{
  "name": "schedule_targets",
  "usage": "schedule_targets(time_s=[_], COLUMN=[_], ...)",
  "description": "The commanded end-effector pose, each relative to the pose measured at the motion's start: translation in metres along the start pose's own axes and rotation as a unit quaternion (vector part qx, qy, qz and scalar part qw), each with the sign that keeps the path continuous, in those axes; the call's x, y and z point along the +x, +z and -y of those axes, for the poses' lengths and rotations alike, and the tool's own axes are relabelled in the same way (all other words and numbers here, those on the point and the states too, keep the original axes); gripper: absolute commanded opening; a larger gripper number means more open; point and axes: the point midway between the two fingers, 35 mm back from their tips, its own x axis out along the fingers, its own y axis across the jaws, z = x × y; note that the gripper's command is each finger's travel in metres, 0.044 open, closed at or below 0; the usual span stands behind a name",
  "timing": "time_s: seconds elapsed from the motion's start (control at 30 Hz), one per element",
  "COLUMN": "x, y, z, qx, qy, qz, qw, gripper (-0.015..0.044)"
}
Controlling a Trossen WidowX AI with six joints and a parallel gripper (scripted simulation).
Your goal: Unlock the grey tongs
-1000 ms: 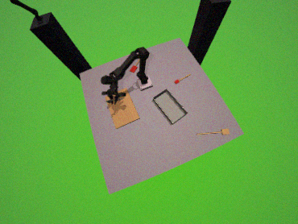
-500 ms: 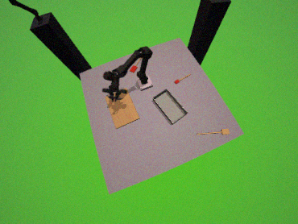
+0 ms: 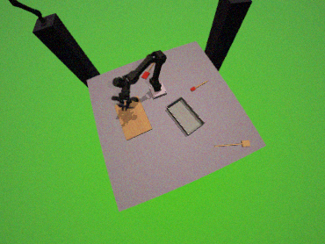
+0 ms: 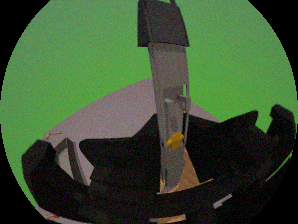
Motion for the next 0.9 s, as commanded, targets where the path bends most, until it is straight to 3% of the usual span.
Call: schedule_targets(time_s=[0.0, 0.53, 0.87], x=[-0.001, 0.001, 0.025], y=[0.002, 0.002, -0.014], z=[-0.001, 0.000, 0.010], qx=[0.000, 0.002, 0.038], qy=[0.002, 0.002, -0.008], qz=[0.005, 0.000, -0.087], qw=[1.000, 1.000, 0.996], gripper=[-0.0150, -0.0150, -0.0150])
